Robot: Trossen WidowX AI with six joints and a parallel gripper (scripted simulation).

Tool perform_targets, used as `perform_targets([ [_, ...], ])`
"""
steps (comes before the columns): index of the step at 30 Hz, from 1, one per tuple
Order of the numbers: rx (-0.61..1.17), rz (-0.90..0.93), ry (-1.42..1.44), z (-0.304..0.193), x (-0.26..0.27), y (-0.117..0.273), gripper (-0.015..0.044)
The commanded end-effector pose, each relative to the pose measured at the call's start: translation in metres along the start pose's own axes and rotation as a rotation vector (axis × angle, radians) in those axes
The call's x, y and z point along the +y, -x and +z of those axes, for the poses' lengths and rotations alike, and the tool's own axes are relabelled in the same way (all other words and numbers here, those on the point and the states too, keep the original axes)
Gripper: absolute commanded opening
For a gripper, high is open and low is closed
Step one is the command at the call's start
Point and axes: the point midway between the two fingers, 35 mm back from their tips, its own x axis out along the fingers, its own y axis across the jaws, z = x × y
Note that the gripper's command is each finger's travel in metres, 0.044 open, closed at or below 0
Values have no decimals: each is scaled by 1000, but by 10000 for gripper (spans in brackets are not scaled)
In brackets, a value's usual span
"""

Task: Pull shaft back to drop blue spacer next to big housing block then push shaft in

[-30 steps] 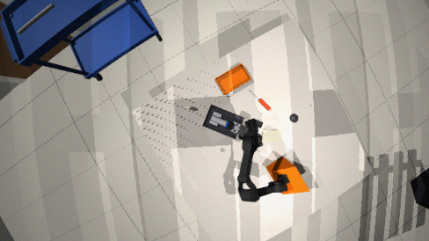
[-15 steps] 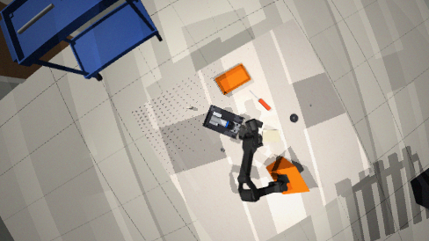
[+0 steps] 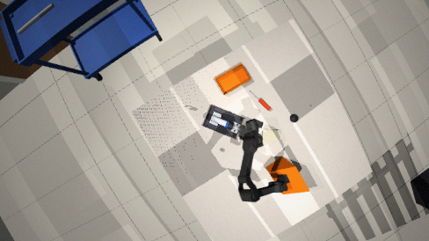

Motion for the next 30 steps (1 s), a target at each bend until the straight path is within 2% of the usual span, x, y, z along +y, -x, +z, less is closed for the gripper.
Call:
perform_targets([
  [1,3,-3,0,-2,-1,0,0],
  [30,3,-3,-1,-4,-1,0,0],
])
